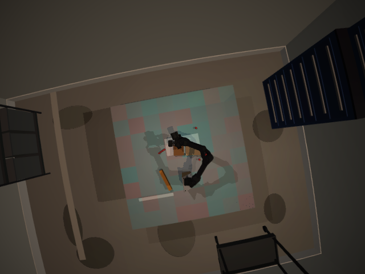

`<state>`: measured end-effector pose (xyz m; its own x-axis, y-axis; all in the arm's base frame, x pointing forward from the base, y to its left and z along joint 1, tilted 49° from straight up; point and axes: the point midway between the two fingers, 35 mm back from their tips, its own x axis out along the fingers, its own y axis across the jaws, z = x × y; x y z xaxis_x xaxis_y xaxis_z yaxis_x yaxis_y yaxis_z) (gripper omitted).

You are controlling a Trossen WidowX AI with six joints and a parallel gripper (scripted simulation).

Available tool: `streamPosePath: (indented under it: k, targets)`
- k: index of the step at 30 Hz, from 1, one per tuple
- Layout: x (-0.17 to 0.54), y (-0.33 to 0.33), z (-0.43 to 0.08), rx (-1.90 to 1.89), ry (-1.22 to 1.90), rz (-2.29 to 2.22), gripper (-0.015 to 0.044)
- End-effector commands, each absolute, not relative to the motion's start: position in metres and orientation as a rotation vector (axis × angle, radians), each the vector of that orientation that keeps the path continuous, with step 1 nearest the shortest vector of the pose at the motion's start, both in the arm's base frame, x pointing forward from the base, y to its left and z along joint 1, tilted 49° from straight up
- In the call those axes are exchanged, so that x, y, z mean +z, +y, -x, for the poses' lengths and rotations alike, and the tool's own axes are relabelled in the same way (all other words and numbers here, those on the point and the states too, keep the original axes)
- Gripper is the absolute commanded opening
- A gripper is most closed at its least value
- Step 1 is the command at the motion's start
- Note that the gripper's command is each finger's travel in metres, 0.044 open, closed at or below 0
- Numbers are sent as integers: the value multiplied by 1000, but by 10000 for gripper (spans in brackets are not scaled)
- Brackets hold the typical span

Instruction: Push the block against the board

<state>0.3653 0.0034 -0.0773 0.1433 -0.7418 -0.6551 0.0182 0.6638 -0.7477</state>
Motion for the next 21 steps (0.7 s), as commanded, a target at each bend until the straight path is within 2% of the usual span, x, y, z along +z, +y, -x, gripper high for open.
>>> streamPosePath:
  k: [1,21]
  targets:
    - [-78,2,-361,-615,1328,684,0]
    - [-78,3,-359,-615,1328,683,0]
